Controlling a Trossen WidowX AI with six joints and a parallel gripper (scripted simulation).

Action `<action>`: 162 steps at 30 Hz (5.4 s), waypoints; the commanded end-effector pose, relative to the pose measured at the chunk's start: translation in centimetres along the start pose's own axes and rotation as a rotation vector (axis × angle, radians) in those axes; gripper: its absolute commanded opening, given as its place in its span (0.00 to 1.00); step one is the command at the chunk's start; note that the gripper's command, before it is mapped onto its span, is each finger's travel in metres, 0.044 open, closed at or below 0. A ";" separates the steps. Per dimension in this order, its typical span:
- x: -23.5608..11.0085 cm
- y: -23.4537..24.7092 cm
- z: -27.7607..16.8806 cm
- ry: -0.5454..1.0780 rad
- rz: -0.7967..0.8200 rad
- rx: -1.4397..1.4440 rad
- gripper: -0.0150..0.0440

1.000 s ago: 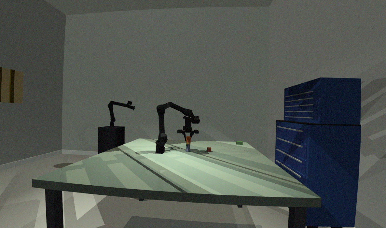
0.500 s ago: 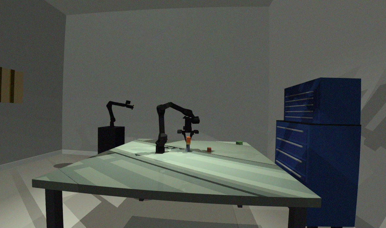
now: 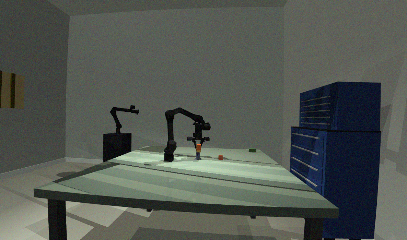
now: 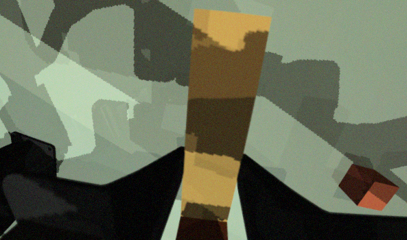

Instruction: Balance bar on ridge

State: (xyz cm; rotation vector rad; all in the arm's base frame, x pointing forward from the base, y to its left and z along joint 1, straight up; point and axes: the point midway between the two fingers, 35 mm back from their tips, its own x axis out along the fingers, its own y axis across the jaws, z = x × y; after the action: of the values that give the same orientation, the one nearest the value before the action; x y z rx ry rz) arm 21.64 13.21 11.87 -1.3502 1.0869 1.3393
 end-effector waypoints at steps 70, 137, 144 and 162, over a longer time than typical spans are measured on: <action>0.6 0.0 0.0 0.001 -0.002 0.001 0.25; 0.5 0.0 0.0 0.000 -0.003 -0.002 0.54; 0.5 0.0 0.0 0.000 -0.003 -0.002 0.54; 0.5 0.0 0.0 0.000 -0.003 -0.002 0.54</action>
State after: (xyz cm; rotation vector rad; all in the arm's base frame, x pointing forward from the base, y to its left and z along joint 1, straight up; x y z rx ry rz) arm 21.63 13.26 11.43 -1.3531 1.0833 1.3383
